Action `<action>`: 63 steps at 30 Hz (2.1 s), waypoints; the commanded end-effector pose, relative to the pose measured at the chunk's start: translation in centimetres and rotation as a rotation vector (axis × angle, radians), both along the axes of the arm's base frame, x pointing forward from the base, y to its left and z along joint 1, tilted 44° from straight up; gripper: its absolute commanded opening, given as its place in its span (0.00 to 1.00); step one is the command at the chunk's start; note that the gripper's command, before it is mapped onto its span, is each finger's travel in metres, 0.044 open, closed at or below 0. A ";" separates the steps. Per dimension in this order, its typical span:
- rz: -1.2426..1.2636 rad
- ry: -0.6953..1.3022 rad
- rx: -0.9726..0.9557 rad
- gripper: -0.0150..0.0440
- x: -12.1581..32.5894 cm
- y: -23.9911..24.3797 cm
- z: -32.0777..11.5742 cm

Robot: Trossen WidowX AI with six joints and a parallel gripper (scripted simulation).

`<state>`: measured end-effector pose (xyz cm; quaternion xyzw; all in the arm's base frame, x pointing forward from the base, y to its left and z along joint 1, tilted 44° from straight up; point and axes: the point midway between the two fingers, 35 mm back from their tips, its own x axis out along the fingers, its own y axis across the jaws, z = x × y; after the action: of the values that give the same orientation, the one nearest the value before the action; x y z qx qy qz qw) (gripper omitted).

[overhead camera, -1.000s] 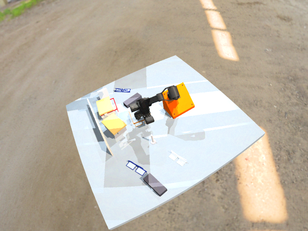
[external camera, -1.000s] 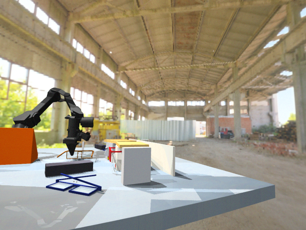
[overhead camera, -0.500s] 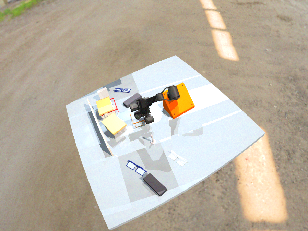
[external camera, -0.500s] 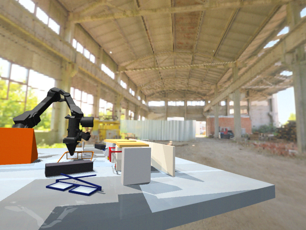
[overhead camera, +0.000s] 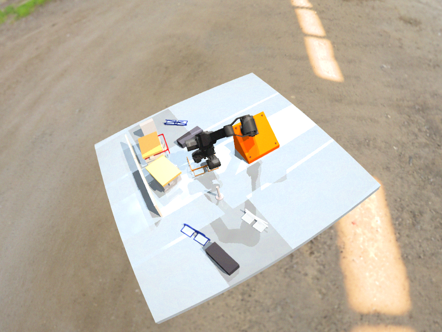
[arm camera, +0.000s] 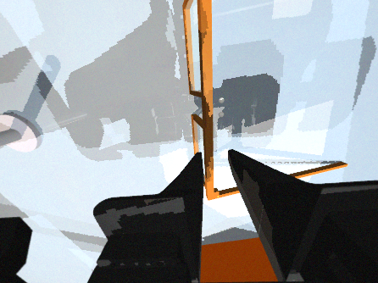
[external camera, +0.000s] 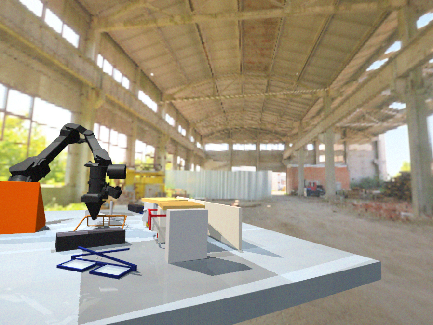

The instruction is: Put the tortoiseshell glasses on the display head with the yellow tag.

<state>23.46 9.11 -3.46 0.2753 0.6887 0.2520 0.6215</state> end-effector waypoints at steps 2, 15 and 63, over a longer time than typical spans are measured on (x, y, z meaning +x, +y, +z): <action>0.003 0.002 -0.002 0.44 -0.1 -0.3 -0.1; -0.005 0.000 -0.001 0.48 0.5 -2.7 3.5; -0.010 0.014 -0.006 0.49 0.3 -0.5 0.6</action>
<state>24.07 8.11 -2.37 0.2765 0.6891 0.2447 0.6235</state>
